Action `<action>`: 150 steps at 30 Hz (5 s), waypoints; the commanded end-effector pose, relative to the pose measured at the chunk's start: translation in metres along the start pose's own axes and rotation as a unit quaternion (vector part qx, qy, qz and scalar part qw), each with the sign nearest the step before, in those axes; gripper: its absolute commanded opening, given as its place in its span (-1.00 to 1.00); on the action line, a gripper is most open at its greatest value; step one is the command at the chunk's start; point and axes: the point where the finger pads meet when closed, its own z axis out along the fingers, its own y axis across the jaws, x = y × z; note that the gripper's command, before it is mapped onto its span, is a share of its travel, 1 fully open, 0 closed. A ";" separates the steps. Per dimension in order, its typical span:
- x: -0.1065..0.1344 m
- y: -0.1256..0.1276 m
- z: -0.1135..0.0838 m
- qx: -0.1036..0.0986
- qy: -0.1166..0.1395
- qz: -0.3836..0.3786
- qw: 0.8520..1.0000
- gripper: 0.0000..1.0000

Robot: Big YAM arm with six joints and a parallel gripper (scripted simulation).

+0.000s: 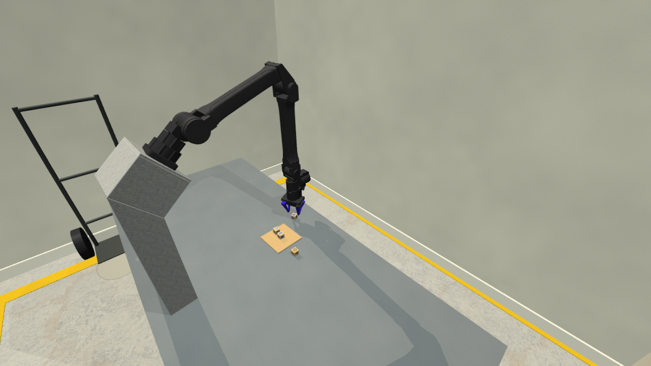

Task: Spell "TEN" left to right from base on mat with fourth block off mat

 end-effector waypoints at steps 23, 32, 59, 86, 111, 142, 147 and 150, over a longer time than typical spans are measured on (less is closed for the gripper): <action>-0.008 -0.013 0.030 0.008 -0.011 -0.001 1.000 0.20; -0.006 -0.012 0.029 0.007 -0.008 -0.001 1.000 0.20; -0.006 -0.012 0.029 0.007 -0.008 -0.001 1.000 -0.57; -0.006 -0.012 0.029 0.007 -0.008 -0.001 1.000 -0.57; -0.011 -0.006 -0.079 0.004 -0.010 -0.001 1.000 -0.57; 0.076 -0.030 -0.059 0.000 -0.002 0.323 0.947 -0.57; 0.103 -0.037 -0.060 0.002 0.003 0.427 0.904 -0.57; 0.128 -0.041 -0.062 0.000 0.007 0.491 0.871 -0.57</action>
